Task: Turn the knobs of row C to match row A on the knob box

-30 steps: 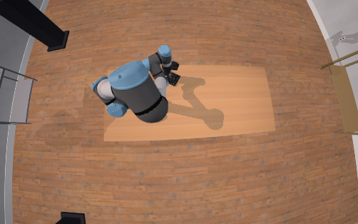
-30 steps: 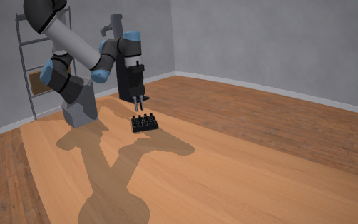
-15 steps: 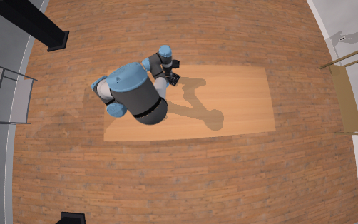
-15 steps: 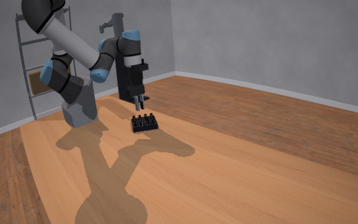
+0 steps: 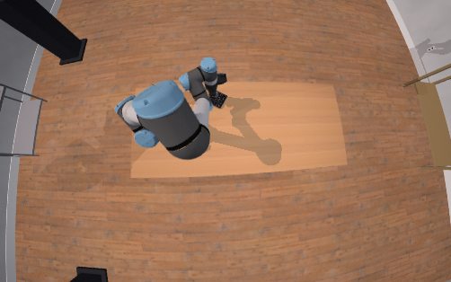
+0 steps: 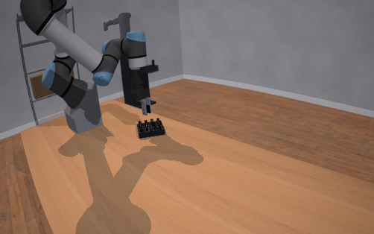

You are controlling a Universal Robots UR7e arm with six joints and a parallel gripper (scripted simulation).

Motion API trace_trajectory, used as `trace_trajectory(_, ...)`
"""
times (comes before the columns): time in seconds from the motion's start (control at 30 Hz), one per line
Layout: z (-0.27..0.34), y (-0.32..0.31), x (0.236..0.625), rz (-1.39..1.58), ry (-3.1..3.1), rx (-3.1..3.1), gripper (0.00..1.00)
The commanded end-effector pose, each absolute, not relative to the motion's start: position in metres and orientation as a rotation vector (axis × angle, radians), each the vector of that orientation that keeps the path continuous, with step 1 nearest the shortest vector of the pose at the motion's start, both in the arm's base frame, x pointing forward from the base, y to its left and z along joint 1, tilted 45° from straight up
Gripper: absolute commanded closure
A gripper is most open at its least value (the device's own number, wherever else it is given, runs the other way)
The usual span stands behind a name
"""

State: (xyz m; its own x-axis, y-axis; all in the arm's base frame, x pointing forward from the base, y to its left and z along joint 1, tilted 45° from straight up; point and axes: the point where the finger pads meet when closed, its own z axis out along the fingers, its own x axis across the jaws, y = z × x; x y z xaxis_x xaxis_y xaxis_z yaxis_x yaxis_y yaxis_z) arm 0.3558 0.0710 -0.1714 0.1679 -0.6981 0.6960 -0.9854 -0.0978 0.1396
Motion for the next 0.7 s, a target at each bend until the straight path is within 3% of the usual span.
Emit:
trace_trajectory(0.0, -0.1698, 0.0714, 0.355, 0.558, -1.432, 1.968, 0.54)
trace_trajectory(0.67, -0.167, 0.0747, 0.3529, 0.38, -1.007, 2.17, 0.54)
